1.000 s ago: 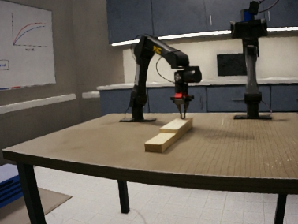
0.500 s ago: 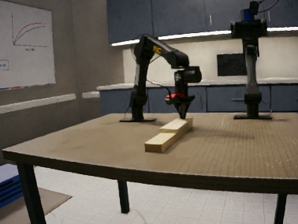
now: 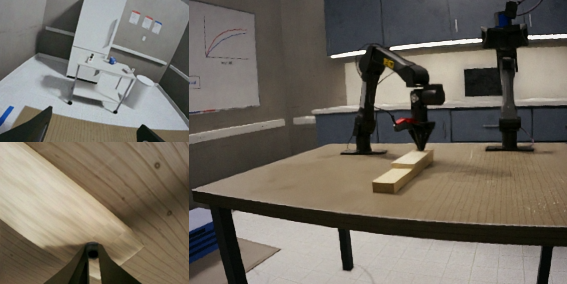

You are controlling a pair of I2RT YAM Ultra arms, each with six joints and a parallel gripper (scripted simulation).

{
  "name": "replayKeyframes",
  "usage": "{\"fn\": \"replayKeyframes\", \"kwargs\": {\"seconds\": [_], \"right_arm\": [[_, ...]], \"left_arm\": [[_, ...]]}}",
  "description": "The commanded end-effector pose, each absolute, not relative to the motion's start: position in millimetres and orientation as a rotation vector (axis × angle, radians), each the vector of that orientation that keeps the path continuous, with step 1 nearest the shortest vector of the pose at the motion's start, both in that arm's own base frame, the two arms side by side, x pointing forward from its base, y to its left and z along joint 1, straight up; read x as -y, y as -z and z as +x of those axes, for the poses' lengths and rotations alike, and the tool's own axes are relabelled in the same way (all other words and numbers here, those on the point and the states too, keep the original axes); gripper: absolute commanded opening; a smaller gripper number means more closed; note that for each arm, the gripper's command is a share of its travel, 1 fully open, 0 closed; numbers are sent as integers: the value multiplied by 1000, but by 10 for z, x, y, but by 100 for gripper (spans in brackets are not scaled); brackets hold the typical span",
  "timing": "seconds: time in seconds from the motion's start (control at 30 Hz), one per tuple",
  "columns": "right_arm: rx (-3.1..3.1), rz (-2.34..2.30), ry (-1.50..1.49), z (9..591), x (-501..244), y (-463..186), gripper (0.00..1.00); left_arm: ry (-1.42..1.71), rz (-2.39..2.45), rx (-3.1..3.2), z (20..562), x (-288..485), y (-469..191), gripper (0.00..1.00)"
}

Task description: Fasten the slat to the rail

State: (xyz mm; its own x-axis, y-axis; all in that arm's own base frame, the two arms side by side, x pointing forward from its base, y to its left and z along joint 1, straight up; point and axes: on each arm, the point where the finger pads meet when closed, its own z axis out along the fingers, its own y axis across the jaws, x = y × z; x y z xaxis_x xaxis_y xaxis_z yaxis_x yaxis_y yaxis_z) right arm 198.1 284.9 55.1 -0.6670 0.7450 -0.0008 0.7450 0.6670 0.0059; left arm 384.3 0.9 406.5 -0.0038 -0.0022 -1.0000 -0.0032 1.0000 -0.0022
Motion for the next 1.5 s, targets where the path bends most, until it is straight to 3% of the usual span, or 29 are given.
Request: {"fn": "replayKeyframes", "kwargs": {"seconds": [0.0,1.07,1.13,1.47], "right_arm": [[-2785,1465,-1,2007,-2880,-586,11],[-2785,1464,-1,2006,-2879,-586,11],[-2793,1430,-17,1992,-2864,-583,34],[-2793,1430,-17,1992,-2864,-583,34]], "left_arm": [[-1,-4,-1562,3833,-9,-4111,100],[-1,-4,-1562,3833,-9,-4111,100],[-1,-4,-1562,3833,-9,-4111,100],[-1,-4,-1562,3833,-9,-4111,100]]}}
